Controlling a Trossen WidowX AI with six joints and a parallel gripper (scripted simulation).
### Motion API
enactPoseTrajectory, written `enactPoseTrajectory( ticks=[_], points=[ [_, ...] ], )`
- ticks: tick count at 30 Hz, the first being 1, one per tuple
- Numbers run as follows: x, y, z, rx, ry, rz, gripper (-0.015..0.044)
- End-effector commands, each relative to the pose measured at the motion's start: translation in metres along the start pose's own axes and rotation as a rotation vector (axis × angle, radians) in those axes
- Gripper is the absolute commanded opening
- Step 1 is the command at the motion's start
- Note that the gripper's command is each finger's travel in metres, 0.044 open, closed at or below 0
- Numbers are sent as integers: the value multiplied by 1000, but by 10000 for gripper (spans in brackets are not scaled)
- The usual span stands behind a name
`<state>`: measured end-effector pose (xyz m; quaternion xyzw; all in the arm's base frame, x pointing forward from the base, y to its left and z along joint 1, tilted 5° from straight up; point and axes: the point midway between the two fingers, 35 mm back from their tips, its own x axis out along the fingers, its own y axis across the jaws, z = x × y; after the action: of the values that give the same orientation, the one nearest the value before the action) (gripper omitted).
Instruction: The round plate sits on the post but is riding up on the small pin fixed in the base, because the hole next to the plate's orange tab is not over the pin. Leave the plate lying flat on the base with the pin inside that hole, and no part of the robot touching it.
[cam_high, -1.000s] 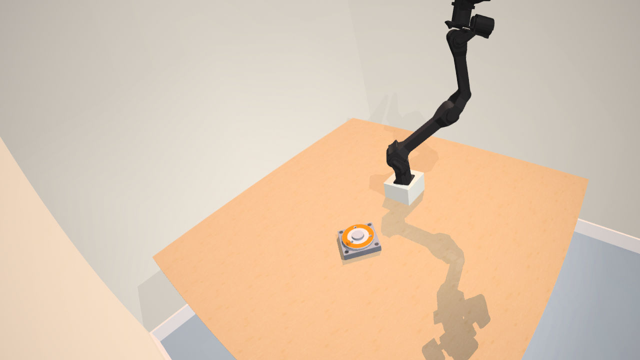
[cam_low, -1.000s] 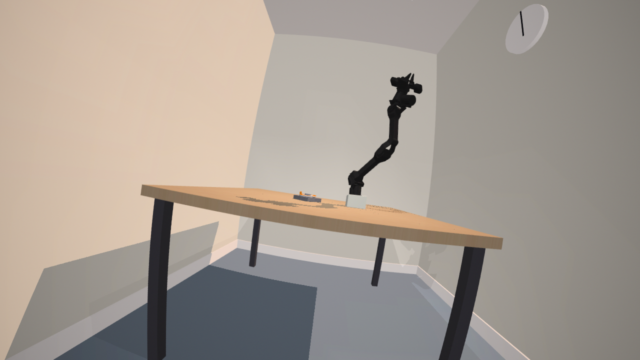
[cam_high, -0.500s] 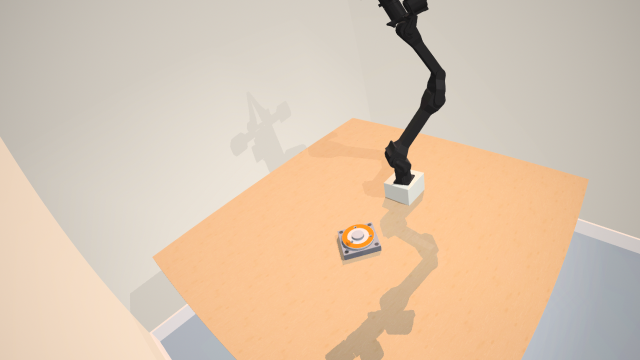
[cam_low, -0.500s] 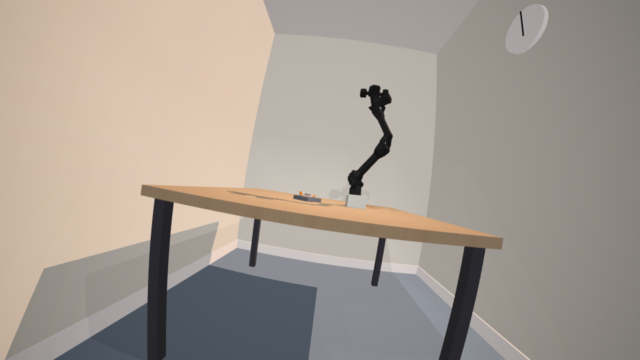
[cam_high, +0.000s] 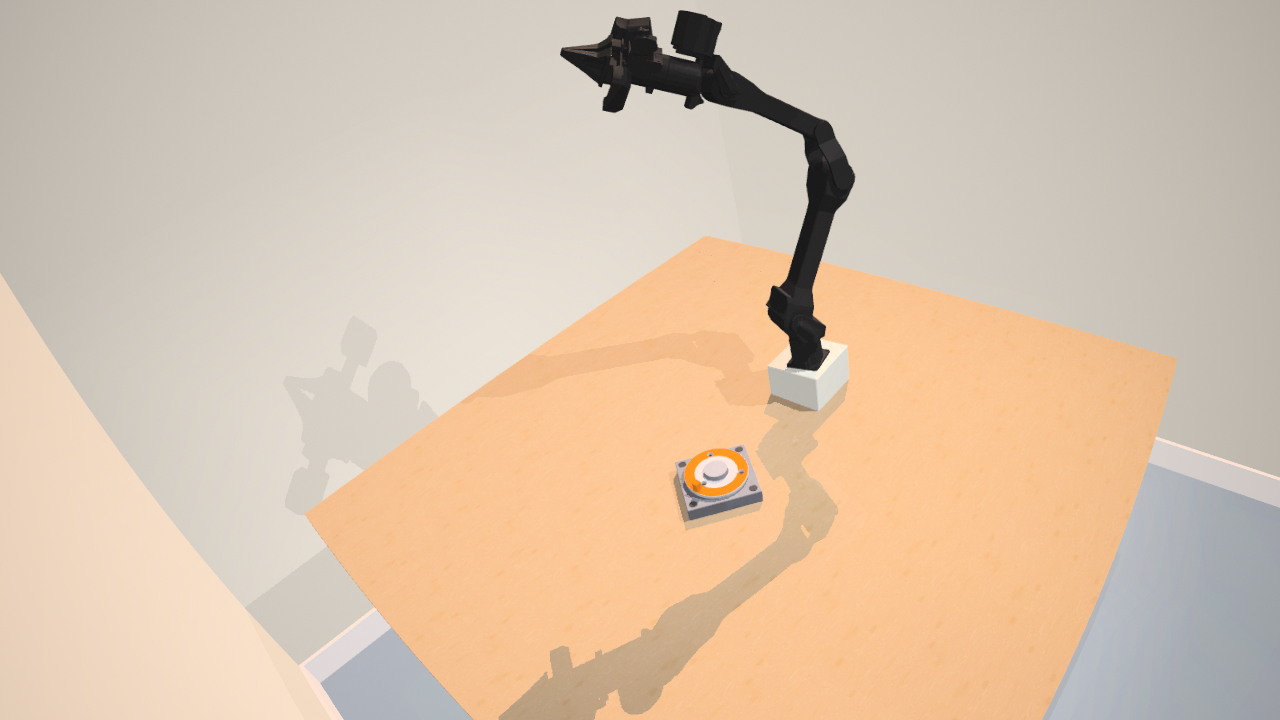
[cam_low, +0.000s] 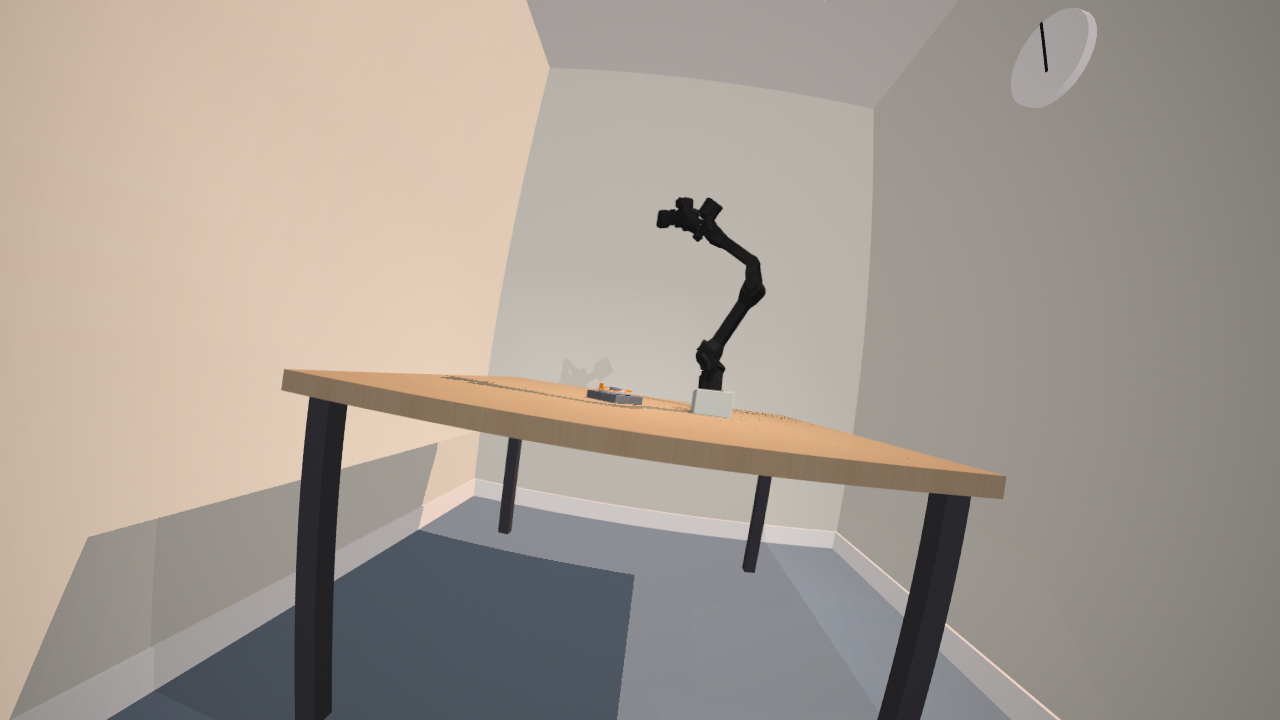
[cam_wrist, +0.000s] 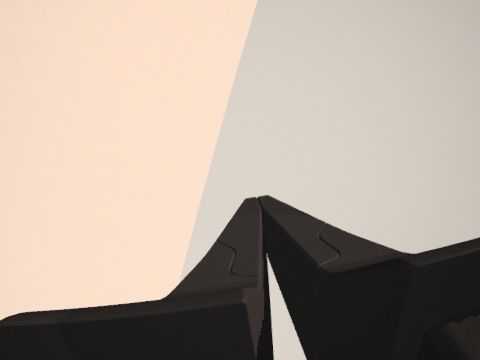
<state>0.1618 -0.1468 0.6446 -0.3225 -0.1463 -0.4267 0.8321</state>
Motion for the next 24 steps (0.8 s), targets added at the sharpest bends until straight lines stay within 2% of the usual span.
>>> enactPoseTrajectory(
  ticks=[1,4,6,12,17,21,24],
  points=[
    [23,56,-47,64,134,153,0],
    [31,93,-76,104,225,249,0],
    [32,137,-106,151,325,353,0],
    [14,228,-164,225,554,563,0],
    [-31,314,-220,238,823,754,0],
    [-70,357,-250,220,990,853,0],
    [-124,397,-280,170,1194,953,0]
  ],
)
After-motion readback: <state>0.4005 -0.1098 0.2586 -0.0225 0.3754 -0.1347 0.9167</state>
